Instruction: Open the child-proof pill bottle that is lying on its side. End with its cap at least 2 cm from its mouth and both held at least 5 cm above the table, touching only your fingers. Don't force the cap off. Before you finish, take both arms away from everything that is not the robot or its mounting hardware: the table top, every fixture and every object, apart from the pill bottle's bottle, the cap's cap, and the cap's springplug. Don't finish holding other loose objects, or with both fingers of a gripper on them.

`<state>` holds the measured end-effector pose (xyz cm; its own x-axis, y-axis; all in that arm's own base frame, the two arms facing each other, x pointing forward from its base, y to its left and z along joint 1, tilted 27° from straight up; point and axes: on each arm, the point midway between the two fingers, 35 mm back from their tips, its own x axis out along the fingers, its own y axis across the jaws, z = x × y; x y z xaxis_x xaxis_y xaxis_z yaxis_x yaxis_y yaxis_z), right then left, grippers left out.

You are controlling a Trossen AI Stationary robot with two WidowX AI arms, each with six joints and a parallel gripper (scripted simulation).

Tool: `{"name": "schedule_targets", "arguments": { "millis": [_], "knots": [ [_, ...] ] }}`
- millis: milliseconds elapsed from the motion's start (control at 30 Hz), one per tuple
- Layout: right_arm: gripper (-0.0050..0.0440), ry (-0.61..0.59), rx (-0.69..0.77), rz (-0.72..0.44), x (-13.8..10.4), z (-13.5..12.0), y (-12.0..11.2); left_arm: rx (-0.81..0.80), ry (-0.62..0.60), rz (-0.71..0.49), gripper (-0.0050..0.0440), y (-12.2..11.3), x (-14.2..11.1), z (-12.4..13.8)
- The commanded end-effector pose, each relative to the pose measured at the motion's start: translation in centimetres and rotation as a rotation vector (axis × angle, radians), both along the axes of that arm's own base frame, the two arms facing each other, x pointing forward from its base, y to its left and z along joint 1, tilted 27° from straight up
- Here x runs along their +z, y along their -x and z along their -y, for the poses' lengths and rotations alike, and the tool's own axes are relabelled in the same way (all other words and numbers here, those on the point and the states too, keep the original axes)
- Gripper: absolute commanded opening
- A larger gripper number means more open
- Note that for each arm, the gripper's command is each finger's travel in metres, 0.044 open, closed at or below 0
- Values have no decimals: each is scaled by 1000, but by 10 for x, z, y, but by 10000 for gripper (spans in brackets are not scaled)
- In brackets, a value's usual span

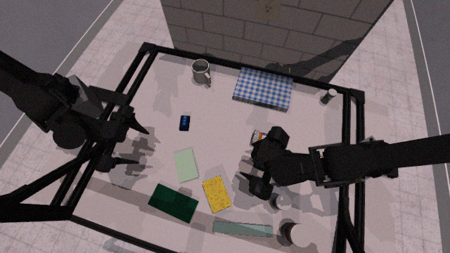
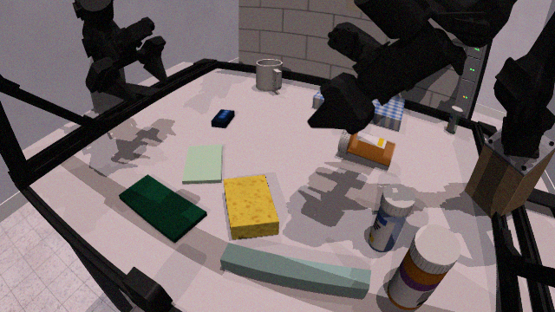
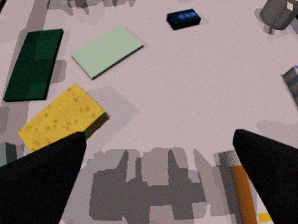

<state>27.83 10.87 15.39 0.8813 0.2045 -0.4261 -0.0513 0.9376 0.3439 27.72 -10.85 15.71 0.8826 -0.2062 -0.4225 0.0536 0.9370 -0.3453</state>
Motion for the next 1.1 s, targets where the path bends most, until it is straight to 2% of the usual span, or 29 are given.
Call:
{"name": "schedule_targets", "arguments": {
  "millis": [0,100,267,333,400,433,567,733,967,1067],
  "knots": [
    [440,36,10,-33,-6,4,-2,0,0,0,440,0,0,0],
    [440,112,33,-124,-21,16,-7,0,0,0,440,0,0,0],
    [440,226,126,-381,-58,52,-9,0,0,0,440,0,0,0],
    [440,234,183,-474,-69,64,-6,0,0,0,440,0,0,0],
    [440,234,183,-474,-69,64,-6,0,0,0,440,0,0,0],
    [440,229,210,-521,-74,70,-3,0,0,0,440,0,0,0],
    [440,169,310,-649,-85,89,8,0,0,0,440,0,0,0],
    [440,113,361,-697,-87,98,13,0,0,0,440,0,0,0],
    [440,110,363,-699,-91,96,12,0,0,0,440,0,0,0],
    [440,110,363,-699,-100,93,8,0,0,0,440,0,0,0]
  ]
}}
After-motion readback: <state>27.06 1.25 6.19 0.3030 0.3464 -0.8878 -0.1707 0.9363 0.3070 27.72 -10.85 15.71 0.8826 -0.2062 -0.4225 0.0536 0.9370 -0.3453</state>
